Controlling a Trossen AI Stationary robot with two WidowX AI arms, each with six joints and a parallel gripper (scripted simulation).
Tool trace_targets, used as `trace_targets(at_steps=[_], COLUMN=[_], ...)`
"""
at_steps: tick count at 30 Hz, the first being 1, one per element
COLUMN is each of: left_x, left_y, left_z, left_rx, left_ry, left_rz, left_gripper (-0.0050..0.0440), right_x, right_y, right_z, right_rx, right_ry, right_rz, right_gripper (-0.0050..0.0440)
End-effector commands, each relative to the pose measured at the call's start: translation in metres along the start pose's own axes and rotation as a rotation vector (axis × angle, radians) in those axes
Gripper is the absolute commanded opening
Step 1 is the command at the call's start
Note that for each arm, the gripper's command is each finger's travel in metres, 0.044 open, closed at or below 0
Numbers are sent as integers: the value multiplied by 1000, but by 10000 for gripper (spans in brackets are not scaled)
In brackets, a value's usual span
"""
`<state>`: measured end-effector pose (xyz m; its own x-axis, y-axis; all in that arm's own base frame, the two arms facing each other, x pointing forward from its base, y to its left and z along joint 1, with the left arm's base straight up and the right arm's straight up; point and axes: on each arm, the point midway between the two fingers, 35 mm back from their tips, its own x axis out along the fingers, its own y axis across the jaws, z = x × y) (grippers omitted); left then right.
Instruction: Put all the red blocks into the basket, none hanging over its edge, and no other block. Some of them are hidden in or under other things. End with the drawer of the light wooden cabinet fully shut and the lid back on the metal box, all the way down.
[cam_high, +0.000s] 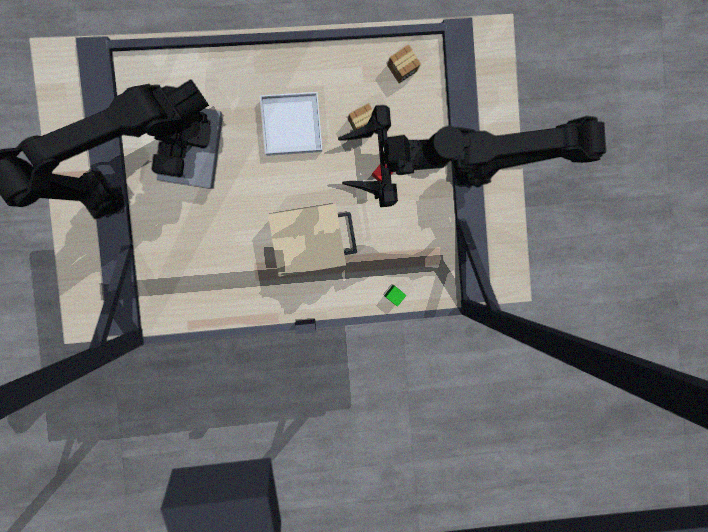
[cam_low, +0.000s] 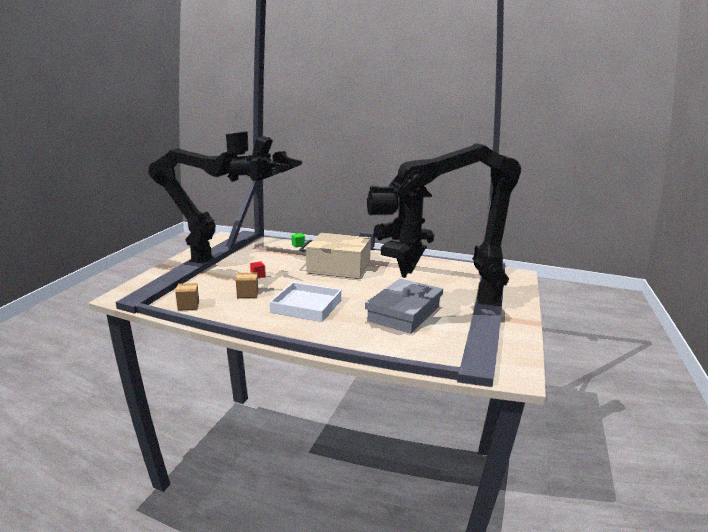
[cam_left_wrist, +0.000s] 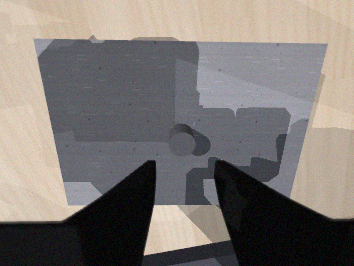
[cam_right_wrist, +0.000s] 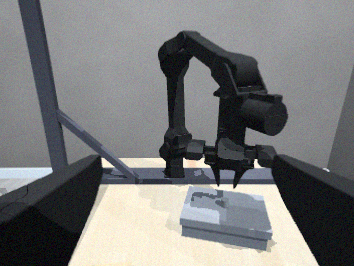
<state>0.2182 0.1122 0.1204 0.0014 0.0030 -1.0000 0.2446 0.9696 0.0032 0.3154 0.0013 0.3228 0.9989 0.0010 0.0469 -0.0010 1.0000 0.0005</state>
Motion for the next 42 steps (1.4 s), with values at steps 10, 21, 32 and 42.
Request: trace_targets(at_steps=[10,21,32,42], left_x=[1,18,33,40], left_y=[3,0,0,3], left_z=[-2,1,1,2], left_rx=[3,10,9,6], left_ry=[-3,-9,-9,-15], left_rz=[1,2,3,9], left_gripper=[150,150,150,150], right_x=[-4,-4,-4,-4], right_y=[-2,-2,-2,-2], right_z=[23,23,23,23], right_rx=[0,0,0,0], right_ry=[-61,-62,-62,-62], right_rz=[-10,-10,-10,-10], right_gripper=[400,400,400,400])
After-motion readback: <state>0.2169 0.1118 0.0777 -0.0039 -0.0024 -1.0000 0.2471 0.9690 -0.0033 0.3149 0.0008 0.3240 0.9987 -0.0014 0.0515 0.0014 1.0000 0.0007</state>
